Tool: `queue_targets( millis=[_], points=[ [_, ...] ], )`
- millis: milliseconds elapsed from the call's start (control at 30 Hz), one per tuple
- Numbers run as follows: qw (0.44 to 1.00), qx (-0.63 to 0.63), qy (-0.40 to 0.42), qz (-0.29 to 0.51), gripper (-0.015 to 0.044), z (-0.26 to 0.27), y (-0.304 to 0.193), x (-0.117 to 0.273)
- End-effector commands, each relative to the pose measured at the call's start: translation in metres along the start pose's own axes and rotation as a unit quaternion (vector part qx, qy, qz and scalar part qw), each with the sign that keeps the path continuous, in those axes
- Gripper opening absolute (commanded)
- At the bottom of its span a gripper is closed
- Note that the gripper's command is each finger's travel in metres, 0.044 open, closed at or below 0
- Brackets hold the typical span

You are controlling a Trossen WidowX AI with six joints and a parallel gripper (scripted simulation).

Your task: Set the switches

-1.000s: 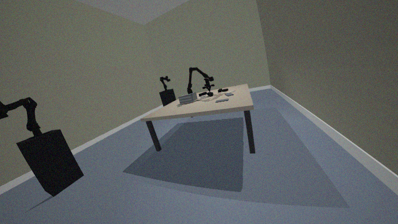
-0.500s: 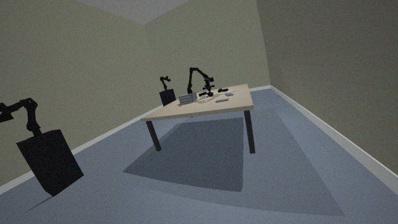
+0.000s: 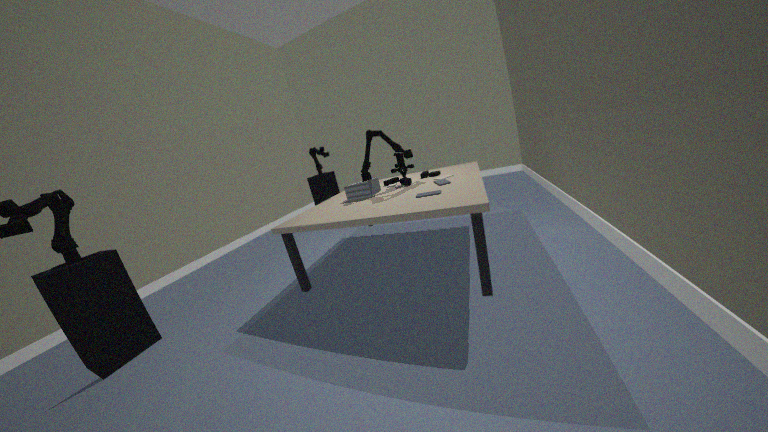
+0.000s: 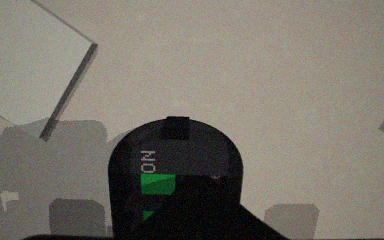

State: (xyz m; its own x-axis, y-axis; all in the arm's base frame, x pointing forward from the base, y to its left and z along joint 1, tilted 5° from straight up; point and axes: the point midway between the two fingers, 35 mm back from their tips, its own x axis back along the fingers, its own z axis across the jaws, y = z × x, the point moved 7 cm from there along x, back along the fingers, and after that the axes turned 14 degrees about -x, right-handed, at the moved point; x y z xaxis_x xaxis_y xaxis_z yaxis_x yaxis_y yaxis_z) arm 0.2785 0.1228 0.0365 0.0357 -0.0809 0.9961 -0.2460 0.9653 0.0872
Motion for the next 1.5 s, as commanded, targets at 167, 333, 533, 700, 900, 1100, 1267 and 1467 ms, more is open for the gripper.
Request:
queue_targets(
  millis=[167, 333, 533, 700, 900, 1100, 1267, 1467],
  points=[
    [1.000, -0.001, 0.001, 0.003, 0.0000, 0.000, 0.000, -0.001],
    [1.000, -0.001, 0.001, 0.003, 0.0000, 0.000, 0.000, -0.001],
    [1.000, -0.001, 0.001, 0.003, 0.0000, 0.000, 0.000, 0.044],
    [1.000, -0.001, 0.001, 0.003, 0.0000, 0.000, 0.000, 0.044],
    [1.000, -0.001, 0.001, 0.004, 0.0000, -0.004, -0.020, 0.044],
    [1.000, -0.002, 0.001, 0.004, 0.0000, -0.005, -0.020, 0.038],
    [1.000, -0.002, 0.001, 0.004, 0.0000, -0.005, -0.020, 0.030],
    [1.000, -0.002, 0.001, 0.004, 0.0000, -0.005, -0.020, 0.021]
  ],
)
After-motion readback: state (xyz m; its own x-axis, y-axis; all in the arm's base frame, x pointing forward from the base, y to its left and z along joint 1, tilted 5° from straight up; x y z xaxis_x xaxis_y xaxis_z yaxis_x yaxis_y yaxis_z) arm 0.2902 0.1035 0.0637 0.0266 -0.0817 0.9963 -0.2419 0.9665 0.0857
